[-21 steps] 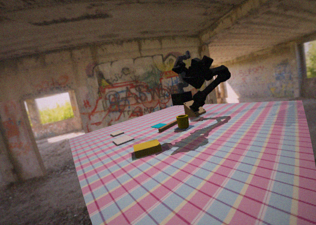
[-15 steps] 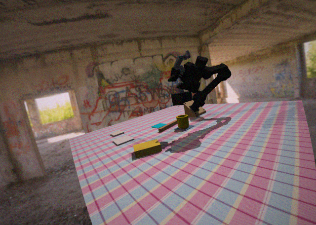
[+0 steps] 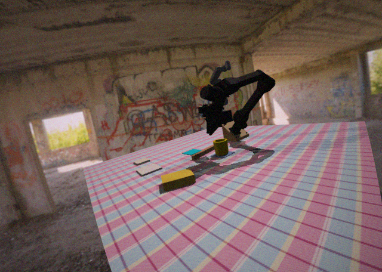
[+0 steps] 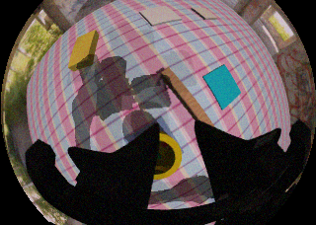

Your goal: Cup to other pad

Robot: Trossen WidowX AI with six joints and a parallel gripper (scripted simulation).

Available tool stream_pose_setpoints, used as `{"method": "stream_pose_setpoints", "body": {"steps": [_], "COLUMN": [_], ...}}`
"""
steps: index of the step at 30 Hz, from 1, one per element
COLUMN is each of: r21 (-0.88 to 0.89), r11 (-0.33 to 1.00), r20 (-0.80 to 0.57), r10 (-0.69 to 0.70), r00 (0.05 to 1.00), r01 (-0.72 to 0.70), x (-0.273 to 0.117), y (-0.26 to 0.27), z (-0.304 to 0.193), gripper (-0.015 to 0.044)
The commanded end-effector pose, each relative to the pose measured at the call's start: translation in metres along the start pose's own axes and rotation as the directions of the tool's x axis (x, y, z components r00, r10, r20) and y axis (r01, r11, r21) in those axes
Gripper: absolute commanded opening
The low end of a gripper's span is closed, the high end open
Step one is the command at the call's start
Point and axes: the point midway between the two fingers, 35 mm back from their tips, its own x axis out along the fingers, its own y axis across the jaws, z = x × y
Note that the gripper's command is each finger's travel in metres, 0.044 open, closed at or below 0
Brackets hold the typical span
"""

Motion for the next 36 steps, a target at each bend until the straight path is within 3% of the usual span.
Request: {"method": "stream_pose_setpoints", "body": {"steps": [1, 36], "r21": [0.523, 0.523], "r11": [0.842, 0.842], "r20": [-0.428, -0.427], "r10": [0.125, 0.124], "r00": [0.895, 0.896], "r01": [0.133, 0.133], "x": [-0.01, 0.022], "y": [-0.007, -0.002], "z": [-0.045, -0.059], "gripper": [0.0167, 0.0167]}}
